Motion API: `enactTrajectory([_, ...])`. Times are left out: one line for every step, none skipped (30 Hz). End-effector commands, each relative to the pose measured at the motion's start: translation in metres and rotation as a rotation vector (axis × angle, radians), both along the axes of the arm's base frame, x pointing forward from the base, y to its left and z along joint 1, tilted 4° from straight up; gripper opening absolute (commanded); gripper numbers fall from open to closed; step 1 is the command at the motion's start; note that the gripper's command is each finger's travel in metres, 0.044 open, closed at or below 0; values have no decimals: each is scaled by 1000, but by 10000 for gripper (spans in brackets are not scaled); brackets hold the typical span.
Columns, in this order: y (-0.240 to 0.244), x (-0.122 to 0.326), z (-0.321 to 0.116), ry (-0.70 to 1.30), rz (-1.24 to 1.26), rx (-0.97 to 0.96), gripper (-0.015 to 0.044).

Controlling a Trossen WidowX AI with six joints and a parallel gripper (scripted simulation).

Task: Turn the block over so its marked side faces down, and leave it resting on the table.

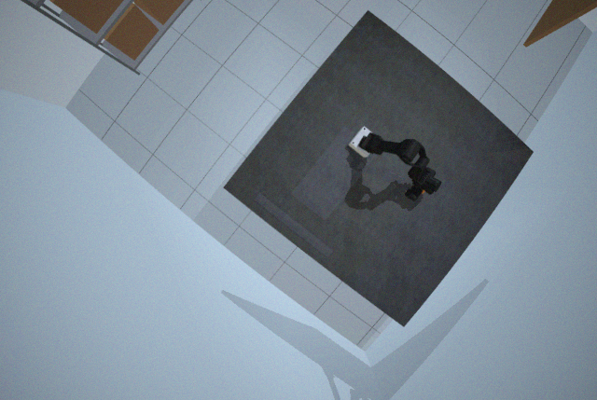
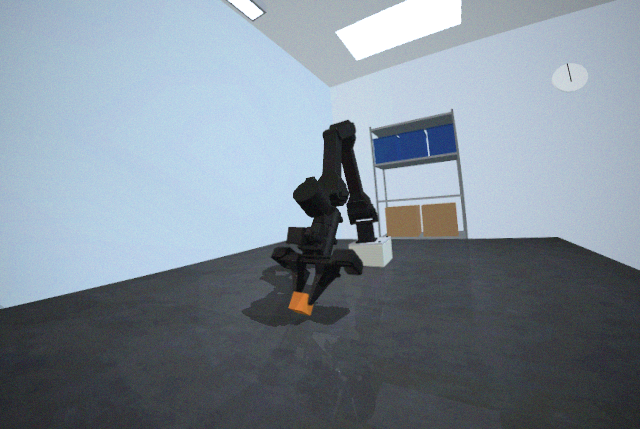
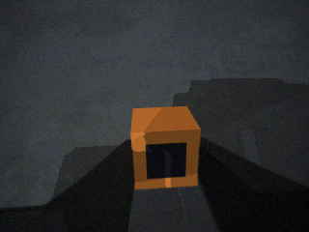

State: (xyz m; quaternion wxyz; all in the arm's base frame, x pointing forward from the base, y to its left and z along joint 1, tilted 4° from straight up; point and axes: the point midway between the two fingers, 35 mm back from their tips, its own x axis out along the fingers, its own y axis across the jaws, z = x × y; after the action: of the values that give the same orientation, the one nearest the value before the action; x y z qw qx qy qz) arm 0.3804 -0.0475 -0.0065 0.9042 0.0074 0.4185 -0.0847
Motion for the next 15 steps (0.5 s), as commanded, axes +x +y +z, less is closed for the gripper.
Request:
enactTrajectory([-1,-1,-11,-42,5,-12,0])
enactTrajectory([-1,-1,-13,-56,6,-14,0])
enactTrajectory([-1,-1,-14,-70,7,-16,0])
enactTrajectory([-1,0,-15,-84,8,-18,0])
enactTrajectory([-1,0,-16,-99,9,-21,0])
enactTrajectory([-1,-1,-17,-113,10,-23,0])
enactTrajectory([-1,-1,-17,-127,11,-25,0])
enactTrajectory([-1,-1,-18,-141,12,-28,0])
enactTrajectory([-1,-2,-19,-155,12,-30,0])
enactTrajectory([-1,-2,-19,-169,13,-32,0])
enactTrajectory([-1,-3,-19,-183,14,-35,0])
enactTrajectory([-1,-3,-20,-198,15,-37,0])
enactTrajectory([-1,-4,-20,-212,16,-40,0])
enactTrajectory([-1,-5,-20,-226,16,-42,0])
enactTrajectory([-1,-6,-20,-240,17,-44,0])
